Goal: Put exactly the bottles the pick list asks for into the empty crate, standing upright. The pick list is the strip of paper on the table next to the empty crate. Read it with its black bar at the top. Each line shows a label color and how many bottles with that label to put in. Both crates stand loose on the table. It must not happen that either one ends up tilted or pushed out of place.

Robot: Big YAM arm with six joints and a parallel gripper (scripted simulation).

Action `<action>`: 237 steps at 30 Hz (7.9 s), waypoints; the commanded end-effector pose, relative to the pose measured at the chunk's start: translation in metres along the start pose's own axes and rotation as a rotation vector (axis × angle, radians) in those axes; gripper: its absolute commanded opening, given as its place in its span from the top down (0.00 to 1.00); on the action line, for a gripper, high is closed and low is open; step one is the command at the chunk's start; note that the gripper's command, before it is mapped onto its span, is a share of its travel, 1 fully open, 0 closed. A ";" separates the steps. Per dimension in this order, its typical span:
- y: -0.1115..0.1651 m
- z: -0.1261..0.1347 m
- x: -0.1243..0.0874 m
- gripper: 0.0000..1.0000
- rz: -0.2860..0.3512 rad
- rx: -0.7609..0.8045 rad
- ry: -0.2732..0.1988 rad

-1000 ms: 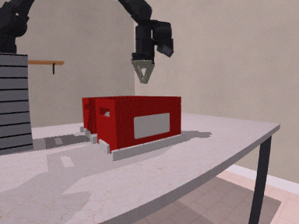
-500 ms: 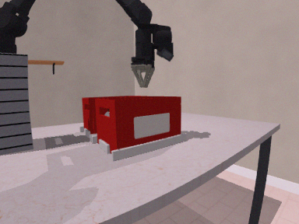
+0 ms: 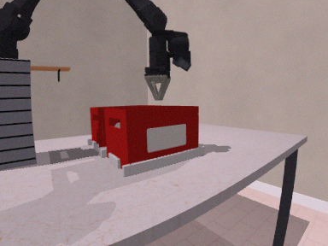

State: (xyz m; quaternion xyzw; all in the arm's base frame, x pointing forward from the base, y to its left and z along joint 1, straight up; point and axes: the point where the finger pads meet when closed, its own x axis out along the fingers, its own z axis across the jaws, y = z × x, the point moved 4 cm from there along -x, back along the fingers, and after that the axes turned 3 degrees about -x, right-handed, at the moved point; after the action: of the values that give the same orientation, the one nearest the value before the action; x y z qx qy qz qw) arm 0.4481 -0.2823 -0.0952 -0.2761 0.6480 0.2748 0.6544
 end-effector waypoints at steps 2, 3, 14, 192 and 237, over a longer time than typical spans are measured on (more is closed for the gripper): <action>-0.013 0.003 0.007 0.39 -0.025 0.016 -0.002; -0.014 0.003 0.008 0.39 -0.027 0.016 -0.002; -0.013 0.003 0.020 0.39 -0.027 0.015 -0.002; -0.023 0.004 -0.085 1.00 -0.063 0.019 -0.010; 0.004 -0.001 -0.121 1.00 -0.068 0.022 -0.011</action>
State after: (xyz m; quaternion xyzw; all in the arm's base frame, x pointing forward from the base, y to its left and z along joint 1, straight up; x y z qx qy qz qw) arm 0.3995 -0.2465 -0.0289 -0.2311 0.6752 0.3169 0.6247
